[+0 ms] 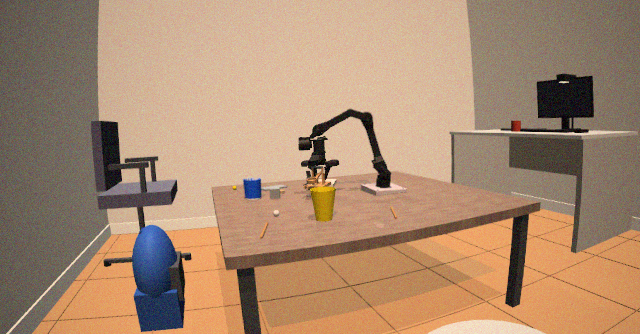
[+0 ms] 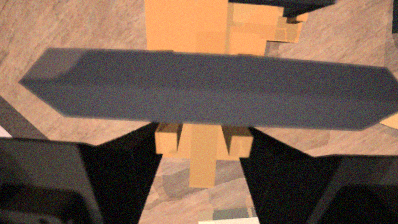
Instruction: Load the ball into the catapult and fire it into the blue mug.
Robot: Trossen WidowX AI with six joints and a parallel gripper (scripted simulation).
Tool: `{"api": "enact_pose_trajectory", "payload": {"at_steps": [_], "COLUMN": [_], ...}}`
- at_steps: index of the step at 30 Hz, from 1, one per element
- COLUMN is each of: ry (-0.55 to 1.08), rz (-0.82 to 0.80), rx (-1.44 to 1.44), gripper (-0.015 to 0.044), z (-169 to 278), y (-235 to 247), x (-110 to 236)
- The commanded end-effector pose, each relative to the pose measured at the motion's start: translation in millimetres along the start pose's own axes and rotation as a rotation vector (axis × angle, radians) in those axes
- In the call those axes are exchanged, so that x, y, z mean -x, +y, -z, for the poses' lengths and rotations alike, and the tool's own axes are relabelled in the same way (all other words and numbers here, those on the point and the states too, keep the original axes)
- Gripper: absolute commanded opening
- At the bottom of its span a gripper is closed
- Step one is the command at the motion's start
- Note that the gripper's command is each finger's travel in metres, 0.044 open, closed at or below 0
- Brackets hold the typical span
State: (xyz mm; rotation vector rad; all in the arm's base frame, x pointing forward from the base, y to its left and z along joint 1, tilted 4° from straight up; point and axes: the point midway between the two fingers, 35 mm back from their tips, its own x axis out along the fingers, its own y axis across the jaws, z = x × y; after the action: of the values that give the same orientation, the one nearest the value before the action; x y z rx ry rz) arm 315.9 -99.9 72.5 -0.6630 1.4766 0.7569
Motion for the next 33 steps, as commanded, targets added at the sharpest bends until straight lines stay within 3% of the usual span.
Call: {"api": "enact_pose_trajectory", "payload": {"at_steps": [1,9,33], "ry": [-0.002,0.001,0.001], "rz": [0.019,0.021,0.021], "rx": [0.114,0.335,0.339], "gripper": [0.0000,0.0000,0.0000], "z": [-2,-6,-7], "y": [-12,-36,-40], "x": [5,4,-26]}}
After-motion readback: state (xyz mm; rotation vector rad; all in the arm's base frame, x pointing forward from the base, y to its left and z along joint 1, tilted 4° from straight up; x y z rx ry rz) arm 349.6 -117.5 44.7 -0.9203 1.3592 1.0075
